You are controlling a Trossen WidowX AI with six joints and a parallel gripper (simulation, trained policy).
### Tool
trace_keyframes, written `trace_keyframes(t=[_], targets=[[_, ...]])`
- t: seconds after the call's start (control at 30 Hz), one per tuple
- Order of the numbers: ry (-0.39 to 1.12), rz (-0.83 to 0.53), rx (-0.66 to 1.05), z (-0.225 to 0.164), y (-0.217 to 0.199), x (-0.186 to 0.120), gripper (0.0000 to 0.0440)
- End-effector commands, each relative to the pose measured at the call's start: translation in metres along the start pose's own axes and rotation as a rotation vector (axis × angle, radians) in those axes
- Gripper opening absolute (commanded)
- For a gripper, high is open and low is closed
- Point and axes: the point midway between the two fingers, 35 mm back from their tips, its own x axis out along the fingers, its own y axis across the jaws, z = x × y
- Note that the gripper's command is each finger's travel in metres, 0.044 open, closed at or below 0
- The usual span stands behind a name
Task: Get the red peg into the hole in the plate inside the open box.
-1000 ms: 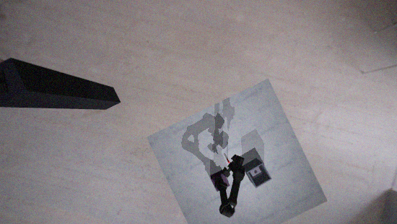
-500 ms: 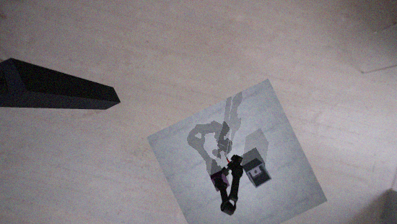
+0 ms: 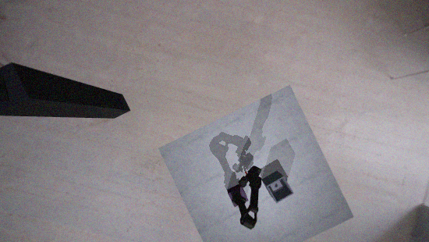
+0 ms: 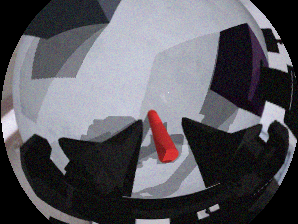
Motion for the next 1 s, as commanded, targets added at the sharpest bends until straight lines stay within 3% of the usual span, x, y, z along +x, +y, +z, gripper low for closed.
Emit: trace_keyframes(t=[0.0,0.2,0.97], targets=[[0.007,0.003,-0.010,-0.001,0.003,0.006,0.0143],[0.023,0.018,-0.037,-0.005,0.011,0.009,0.0001],[0.129,0.234,0.007,-0.011,0.045,-0.066,0.0000]])
